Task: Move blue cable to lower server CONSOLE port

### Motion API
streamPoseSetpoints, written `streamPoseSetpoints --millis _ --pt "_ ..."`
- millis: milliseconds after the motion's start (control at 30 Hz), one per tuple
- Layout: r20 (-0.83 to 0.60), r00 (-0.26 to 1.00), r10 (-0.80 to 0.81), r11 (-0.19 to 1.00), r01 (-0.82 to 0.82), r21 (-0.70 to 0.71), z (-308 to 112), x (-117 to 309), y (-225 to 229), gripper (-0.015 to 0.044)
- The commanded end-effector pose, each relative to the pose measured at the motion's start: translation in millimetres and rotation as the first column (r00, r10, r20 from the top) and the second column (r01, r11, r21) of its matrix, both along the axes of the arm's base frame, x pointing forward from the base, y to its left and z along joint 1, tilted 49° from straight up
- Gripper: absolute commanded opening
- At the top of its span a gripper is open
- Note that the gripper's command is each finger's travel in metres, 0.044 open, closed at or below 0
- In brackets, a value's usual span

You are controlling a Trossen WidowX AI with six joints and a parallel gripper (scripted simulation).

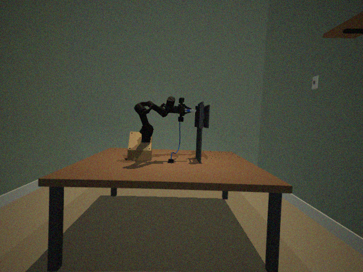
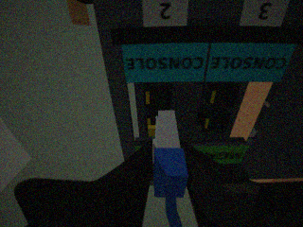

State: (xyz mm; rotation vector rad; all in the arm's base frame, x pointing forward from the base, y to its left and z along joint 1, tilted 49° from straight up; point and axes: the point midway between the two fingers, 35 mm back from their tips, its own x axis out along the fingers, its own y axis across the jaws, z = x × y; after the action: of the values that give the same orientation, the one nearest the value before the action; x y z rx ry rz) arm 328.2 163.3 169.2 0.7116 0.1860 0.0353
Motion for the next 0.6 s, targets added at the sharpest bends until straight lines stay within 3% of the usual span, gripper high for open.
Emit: streamPoseSetpoints --millis 0,567 --pt "0.001 1.0 0.0 1.0 0.0 0.007 0 -2 0 0.0" --pt "0.002 1.0 0.0 1.0 0.0 0.005 -52 0 -59 0.0"
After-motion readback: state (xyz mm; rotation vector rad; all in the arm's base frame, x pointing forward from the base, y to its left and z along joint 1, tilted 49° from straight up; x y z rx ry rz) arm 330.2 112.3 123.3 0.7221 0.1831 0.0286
